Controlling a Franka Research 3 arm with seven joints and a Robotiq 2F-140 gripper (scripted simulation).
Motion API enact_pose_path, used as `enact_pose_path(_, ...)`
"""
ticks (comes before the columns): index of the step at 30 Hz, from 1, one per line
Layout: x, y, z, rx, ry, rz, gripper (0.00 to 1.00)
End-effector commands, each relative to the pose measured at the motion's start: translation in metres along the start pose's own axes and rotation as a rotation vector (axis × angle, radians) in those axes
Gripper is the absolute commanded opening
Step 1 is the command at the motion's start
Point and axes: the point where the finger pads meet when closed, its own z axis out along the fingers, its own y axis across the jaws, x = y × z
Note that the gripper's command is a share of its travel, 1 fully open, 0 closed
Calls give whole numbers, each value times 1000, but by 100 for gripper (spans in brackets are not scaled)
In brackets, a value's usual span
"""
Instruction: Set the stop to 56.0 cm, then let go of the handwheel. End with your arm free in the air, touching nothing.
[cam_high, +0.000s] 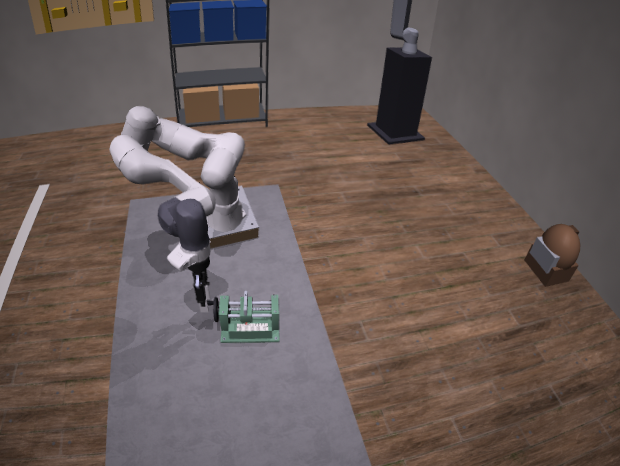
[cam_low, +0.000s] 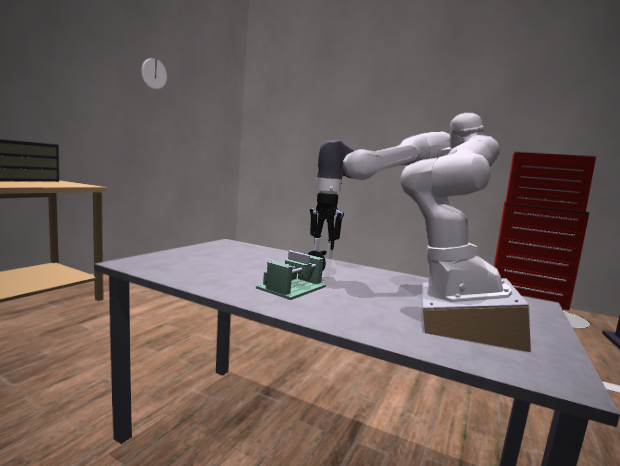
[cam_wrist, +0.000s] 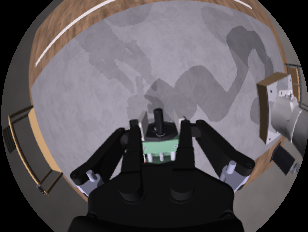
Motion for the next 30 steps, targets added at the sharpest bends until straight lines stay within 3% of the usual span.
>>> enact_pose_path(1, -1, -3, 2, 11, -1, 9, 33)
enact_pose_path(13, -1, -3, 2, 11, -1, 9, 33)
enact_pose_path(14, -1, -3, 2, 11, -1, 9, 4)
enact_pose_path(30, -1, -3, 2, 11, -1, 9, 4)
